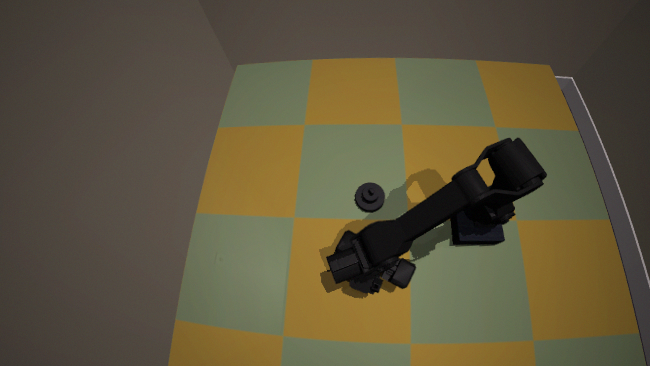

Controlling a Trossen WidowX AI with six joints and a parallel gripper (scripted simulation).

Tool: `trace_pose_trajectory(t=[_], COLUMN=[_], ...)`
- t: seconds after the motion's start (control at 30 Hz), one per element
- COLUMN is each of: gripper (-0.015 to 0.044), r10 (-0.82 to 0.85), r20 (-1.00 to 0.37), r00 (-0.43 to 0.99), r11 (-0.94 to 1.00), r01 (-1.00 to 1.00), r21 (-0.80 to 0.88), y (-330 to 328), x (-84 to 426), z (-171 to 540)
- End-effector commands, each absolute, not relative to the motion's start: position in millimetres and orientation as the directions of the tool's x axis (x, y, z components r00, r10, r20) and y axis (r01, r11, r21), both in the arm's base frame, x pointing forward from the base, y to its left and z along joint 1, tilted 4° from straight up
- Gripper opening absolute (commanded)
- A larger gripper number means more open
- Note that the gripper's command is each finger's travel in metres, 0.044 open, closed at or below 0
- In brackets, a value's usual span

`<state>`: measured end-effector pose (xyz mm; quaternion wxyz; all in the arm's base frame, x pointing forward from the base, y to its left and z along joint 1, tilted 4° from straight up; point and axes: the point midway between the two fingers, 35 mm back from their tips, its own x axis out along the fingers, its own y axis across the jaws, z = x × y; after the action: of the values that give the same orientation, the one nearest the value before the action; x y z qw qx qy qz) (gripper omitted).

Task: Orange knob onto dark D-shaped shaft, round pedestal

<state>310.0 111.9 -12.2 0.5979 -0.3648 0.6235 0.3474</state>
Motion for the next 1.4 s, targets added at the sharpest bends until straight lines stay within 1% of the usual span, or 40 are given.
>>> trace_pose_trajectory(t=[0.0, 0.1, 0.4, 0.57, 0.97, 1.37], gripper=[0.024, 0.024, 0.018, 0.0179, 0.0179, 0.0179], r10=[-0.043, -0.043, -0.043, -0.027, 0.155, 0.327], r20=[-0.999, -0.999, -0.999, -1.0, -0.984, -0.926], r00=[-0.017, -0.017, -0.017, -0.009, 0.092, 0.188], r11=[0.488, 0.488, 0.488, 0.49, 0.492, 0.492], r01=[-0.873, -0.873, -0.873, -0.872, -0.871, -0.871], r21=[-0.006, -0.006, -0.006, -0.005, -0.004, -0.003], y=[111, 111, 111, 111, 102, 91], x=[310, 310, 310, 310, 305, 299], z=[-13, -13, -13, -12, -3, 3])
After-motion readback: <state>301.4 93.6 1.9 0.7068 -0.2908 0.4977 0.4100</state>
